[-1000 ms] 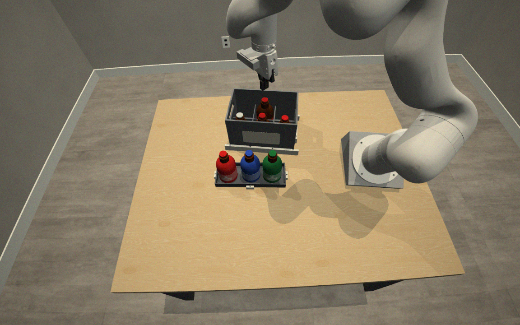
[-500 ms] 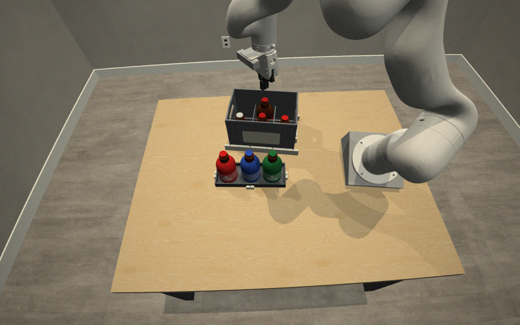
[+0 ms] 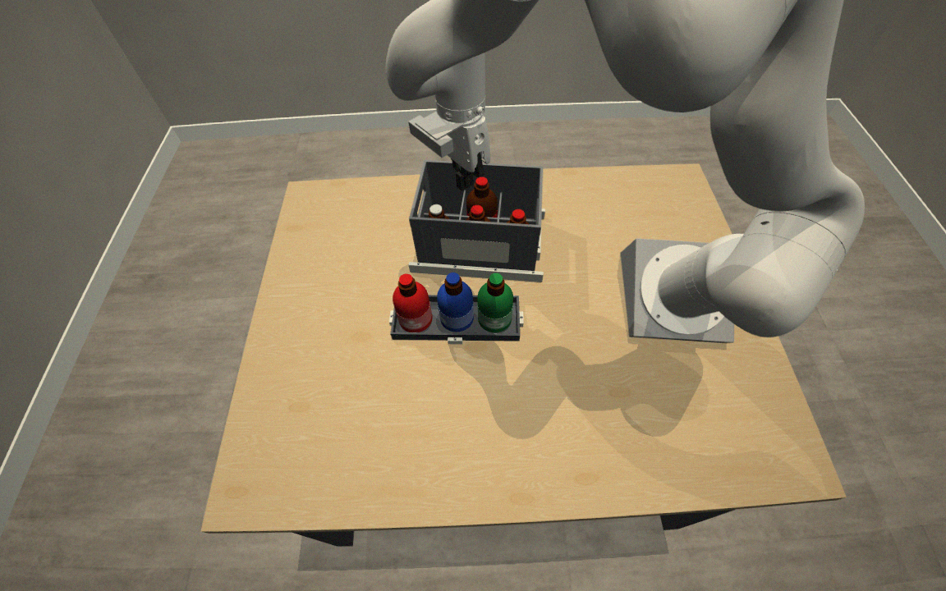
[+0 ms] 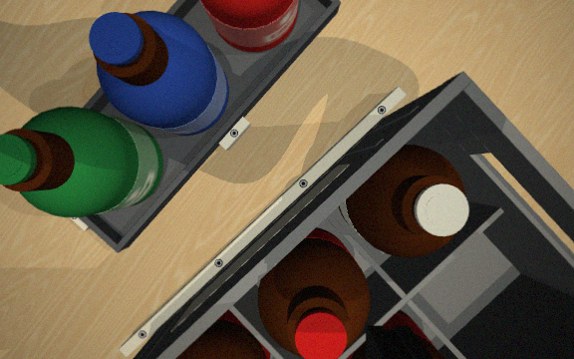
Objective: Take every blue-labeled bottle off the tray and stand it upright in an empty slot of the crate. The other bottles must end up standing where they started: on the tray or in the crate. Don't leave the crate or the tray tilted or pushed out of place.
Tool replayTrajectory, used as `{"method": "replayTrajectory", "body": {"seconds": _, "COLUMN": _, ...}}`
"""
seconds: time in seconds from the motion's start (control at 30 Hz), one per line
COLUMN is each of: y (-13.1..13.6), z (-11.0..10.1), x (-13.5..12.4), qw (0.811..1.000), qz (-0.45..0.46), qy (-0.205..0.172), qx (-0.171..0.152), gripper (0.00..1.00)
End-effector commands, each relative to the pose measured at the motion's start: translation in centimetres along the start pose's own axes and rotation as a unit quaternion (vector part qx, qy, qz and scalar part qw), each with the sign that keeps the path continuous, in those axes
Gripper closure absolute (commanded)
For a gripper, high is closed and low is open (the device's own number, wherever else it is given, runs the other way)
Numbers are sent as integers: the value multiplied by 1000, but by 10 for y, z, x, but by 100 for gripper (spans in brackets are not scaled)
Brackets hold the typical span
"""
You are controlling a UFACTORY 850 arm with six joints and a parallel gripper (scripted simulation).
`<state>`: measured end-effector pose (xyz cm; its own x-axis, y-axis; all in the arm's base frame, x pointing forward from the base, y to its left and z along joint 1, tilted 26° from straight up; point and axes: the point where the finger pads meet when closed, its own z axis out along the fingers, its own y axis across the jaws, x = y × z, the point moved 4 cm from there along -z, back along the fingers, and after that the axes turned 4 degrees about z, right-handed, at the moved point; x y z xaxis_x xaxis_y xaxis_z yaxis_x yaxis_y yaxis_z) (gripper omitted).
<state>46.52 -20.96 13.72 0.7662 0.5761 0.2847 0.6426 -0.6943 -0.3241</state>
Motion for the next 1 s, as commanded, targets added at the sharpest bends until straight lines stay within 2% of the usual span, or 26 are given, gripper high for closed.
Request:
{"method": "replayTrajectory", "body": {"seconds": 0.0, "y": -25, "z": -2, "x": 34, "qw": 1000, "qz": -6, "qy": 0, "qx": -2, "gripper": 100}}
{"method": "replayTrajectory", "body": {"seconds": 0.4, "y": -99, "z": 0, "x": 104, "qw": 1000, "qz": -22, "qy": 2, "qx": -1, "gripper": 100}}
{"method": "replayTrajectory", "body": {"seconds": 0.47, "y": -99, "z": 0, "x": 104, "qw": 1000, "qz": -22, "qy": 2, "qx": -1, "gripper": 100}}
{"method": "replayTrajectory", "body": {"seconds": 0.5, "y": -120, "z": 1, "x": 119, "qw": 1000, "qz": -26, "qy": 2, "qx": 0, "gripper": 100}}
{"method": "replayTrajectory", "body": {"seconds": 0.63, "y": -133, "z": 2, "x": 127, "qw": 1000, "qz": -29, "qy": 3, "qx": 1, "gripper": 100}}
{"method": "replayTrajectory", "body": {"seconds": 0.67, "y": -133, "z": 2, "x": 127, "qw": 1000, "qz": -29, "qy": 3, "qx": 1, "gripper": 34}}
{"method": "replayTrajectory", "body": {"seconds": 0.97, "y": -133, "z": 2, "x": 127, "qw": 1000, "qz": -29, "qy": 3, "qx": 1, "gripper": 34}}
